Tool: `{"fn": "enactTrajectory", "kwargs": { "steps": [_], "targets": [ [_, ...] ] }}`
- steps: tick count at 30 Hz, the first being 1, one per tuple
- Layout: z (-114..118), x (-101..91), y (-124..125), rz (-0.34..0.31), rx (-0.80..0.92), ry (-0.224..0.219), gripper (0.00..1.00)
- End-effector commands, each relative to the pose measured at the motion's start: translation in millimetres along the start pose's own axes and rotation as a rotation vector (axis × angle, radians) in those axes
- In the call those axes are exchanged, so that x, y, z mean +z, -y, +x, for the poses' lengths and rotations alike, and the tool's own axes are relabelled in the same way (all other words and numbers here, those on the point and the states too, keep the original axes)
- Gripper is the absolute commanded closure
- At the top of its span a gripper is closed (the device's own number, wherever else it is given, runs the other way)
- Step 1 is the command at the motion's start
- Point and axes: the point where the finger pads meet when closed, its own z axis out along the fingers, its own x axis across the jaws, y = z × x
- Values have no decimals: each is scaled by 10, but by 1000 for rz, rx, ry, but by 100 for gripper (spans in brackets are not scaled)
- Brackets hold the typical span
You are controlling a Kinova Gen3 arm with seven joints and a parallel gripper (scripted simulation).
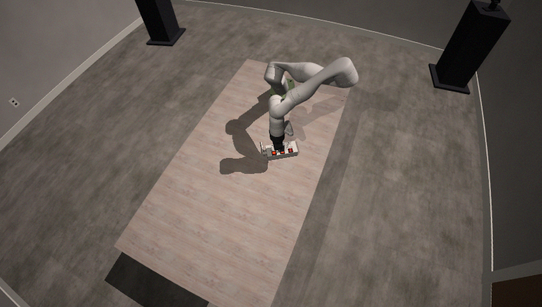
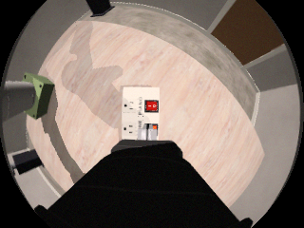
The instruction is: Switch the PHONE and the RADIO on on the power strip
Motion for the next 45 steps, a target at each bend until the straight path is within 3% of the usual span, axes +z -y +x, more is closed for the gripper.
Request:
{"fn": "enactTrajectory", "kwargs": {
  "steps": [1,20,41,42,45],
  "targets": [
    [-1,9,-5,-4,-2,2,100],
    [0,-370,-3,-4,-2,2,100],
    [0,-385,-3,-4,-2,2,100],
    [0,-385,-3,-4,-2,2,0],
    [0,-390,-3,-4,-2,2,0]
  ]
}}
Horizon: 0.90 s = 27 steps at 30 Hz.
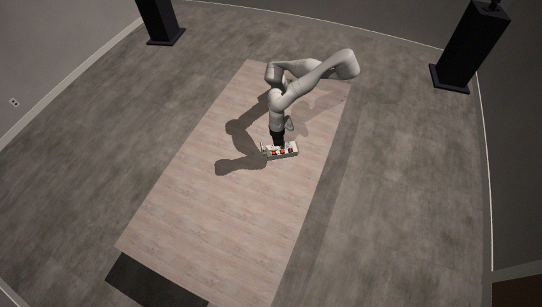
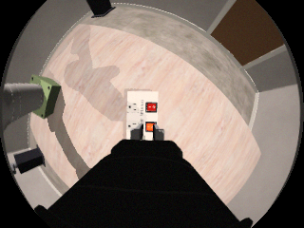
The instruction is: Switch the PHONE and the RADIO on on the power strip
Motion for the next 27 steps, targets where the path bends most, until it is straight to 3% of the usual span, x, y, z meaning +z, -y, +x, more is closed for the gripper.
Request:
{"fn": "enactTrajectory", "kwargs": {
  "steps": [1,9,27],
  "targets": [
    [4,-4,1,0,0,-1,0],
    [3,-162,1,0,0,-1,0],
    [3,-904,0,0,0,-1,0]
  ]
}}
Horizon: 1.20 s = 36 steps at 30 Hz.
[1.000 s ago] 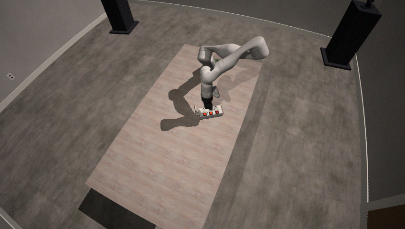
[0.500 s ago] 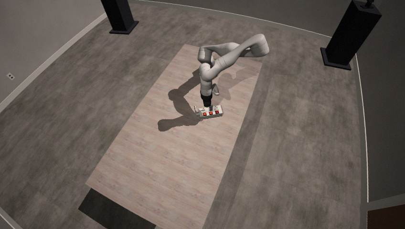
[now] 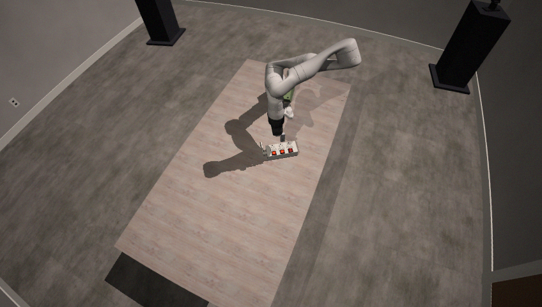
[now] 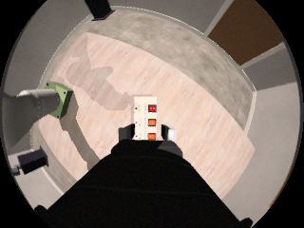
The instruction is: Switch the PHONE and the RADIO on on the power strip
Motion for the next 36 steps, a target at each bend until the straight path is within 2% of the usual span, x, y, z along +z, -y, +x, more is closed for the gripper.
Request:
{"fn": "enactTrajectory", "kwargs": {
  "steps": [1,6,36],
  "targets": [
    [36,-96,25,0,-16,-9,0],
    [36,-160,25,0,-16,-9,0],
    [36,-162,25,0,-16,-9,0]
  ]
}}
